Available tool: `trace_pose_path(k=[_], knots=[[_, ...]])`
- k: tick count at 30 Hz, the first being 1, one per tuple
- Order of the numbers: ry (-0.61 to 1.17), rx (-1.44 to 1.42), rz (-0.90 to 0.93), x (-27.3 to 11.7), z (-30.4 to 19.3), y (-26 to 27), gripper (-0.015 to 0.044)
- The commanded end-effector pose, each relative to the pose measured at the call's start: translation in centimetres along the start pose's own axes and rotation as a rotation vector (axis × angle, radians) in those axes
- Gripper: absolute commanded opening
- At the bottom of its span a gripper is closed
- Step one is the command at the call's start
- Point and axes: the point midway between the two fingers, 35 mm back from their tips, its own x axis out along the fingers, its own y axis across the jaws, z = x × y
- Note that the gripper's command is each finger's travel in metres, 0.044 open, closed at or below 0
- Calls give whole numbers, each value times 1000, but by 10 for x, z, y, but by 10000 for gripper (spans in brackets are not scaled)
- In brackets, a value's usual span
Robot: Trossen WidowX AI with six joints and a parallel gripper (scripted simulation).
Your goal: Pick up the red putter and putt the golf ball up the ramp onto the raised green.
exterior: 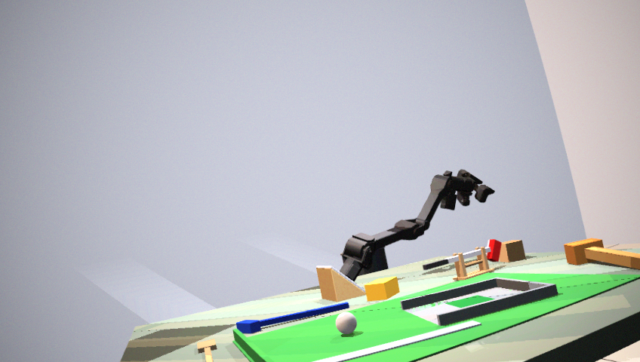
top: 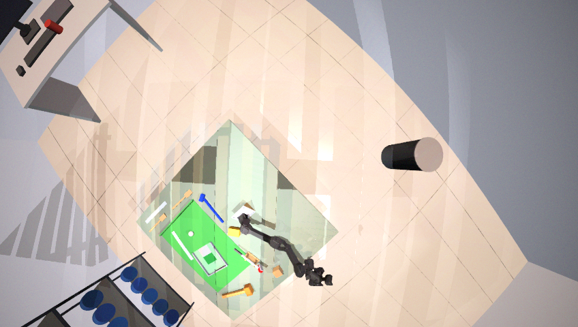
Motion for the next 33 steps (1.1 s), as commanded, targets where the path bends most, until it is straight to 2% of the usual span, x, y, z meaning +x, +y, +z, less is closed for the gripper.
trace_pose_path(k=[1, 2, 11, 20, 27, 31, 33], knots=[[7, 0, -2, -1, -3, -1, 426], [30, -1, -9, -3, -11, -4, 440], [362, 5, -62, -57, -133, -25, 440], [743, 57, -37, -147, -254, -9, 440], [919, 128, -41, -199, -296, 10, 440], [988, 151, -4, -222, -314, 23, 440], [1056, 180, 40, -247, -331, 38, 440]])
